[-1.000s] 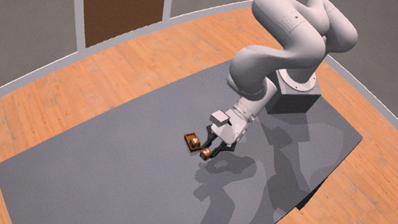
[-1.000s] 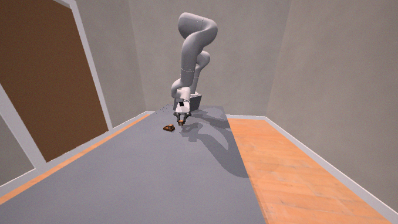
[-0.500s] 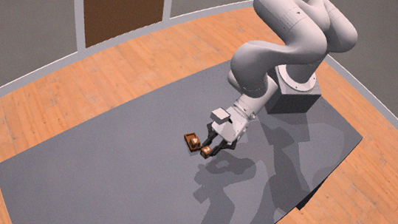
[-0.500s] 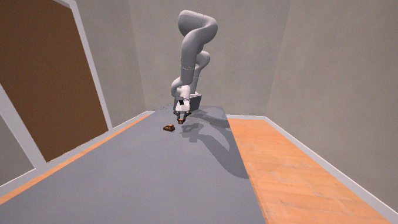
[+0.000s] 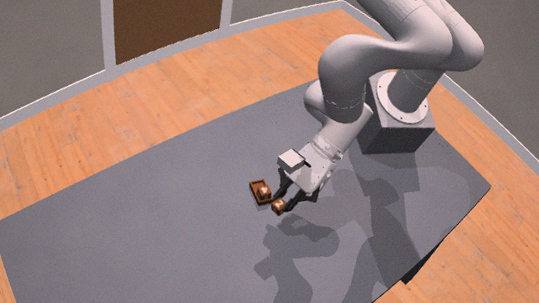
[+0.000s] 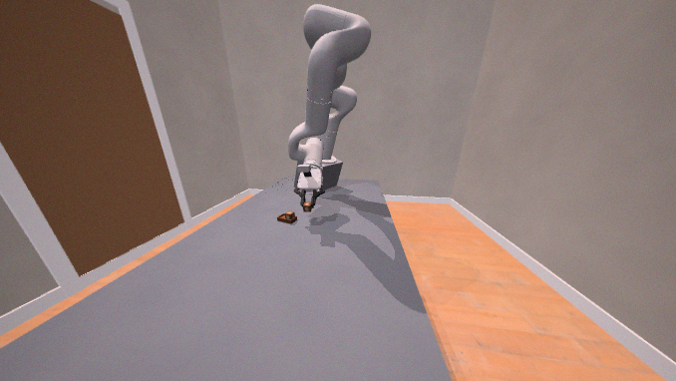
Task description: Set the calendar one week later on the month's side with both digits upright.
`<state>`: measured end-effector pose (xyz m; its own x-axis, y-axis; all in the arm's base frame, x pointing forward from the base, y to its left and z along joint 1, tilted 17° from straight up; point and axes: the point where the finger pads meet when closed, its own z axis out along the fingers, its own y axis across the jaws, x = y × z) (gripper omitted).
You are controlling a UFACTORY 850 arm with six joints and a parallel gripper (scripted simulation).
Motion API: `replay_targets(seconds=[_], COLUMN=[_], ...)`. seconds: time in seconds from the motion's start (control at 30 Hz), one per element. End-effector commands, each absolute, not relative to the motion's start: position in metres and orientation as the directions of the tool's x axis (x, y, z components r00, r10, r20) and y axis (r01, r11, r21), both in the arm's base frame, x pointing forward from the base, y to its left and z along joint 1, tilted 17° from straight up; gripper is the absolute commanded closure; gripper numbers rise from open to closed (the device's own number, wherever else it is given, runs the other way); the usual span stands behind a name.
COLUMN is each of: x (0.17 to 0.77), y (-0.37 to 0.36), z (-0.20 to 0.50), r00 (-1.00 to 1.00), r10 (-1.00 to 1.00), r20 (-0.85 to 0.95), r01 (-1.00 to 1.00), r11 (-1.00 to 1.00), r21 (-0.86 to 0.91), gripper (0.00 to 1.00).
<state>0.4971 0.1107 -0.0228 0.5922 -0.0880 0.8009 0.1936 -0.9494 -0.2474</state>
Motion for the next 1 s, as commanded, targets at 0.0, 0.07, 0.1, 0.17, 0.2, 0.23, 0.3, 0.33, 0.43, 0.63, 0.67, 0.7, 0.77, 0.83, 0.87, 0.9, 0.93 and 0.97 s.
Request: replay_targets(seconds=[0.0, 0.07, 0.1, 0.17, 0.2, 0.23, 0.3, 0.33, 0.43, 0.63, 0.67, 0.7, 0.77, 0.83, 0.87, 0.9, 0.93, 0.97], x=[0.4970, 0.4973, 0.4981, 0.4982, 0.4983, 0.4983, 0.4985, 0.4987, 0.4999, 0.5007, 0.5006, 0.5005, 0.5012, 0.5012, 0.5023, 0.5025, 0.5025, 0.5025], y=[0.1099, 0.1094, 0.1093, 0.1093, 0.1094, 0.1094, 0.1096, 0.1101, 0.1119, 0.1112, 0.1105, 0.1099, 0.1092, 0.1092, 0.1092, 0.1092, 0.1092, 0.1096], z=[-0.0211, -0.0197, -0.0185, -0.0184, -0.0184, -0.0184, -0.0186, -0.0188, -0.0197, -0.0182, -0.0176, -0.0171, -0.0158, -0.0158, -0.0149, -0.0147, -0.0147, -0.0148], r00=[0.663, 0.672, 0.672, 0.672, 0.674, 0.674, 0.678, 0.685, 0.722, 0.811, 0.820, 0.827, 0.834, 0.834, 0.834, 0.834, 0.834, 0.836], r10=[-0.058, -0.053, -0.053, -0.053, -0.053, -0.053, -0.051, -0.049, -0.036, 0.012, 0.018, 0.023, 0.028, 0.028, 0.028, 0.028, 0.029, 0.029], r20=[0.747, 0.739, 0.739, 0.738, 0.737, 0.737, 0.733, 0.727, 0.691, 0.585, 0.572, 0.561, 0.551, 0.551, 0.551, 0.551, 0.551, 0.548], r01=[0.194, 0.194, 0.194, 0.194, 0.194, 0.194, 0.194, 0.195, 0.196, 0.195, 0.195, 0.195, 0.194, 0.194, 0.194, 0.194, 0.194, 0.194], r11=[-0.950, -0.950, -0.950, -0.950, -0.950, -0.950, -0.950, -0.949, -0.947, -0.948, -0.949, -0.949, -0.950, -0.950, -0.950, -0.950, -0.950, -0.949], r21=[-0.246, -0.245, -0.245, -0.245, -0.245, -0.245, -0.246, -0.248, -0.254, -0.252, -0.249, -0.247, -0.245, -0.245, -0.245, -0.245, -0.245, -0.247], gripper=[0.73, 0.73, 0.73, 0.73, 0.73, 0.73, 0.73, 0.73, 0.73, 0.73, 0.73, 0.73, 0.73, 0.73, 0.73, 0.73, 0.73, 0.73])
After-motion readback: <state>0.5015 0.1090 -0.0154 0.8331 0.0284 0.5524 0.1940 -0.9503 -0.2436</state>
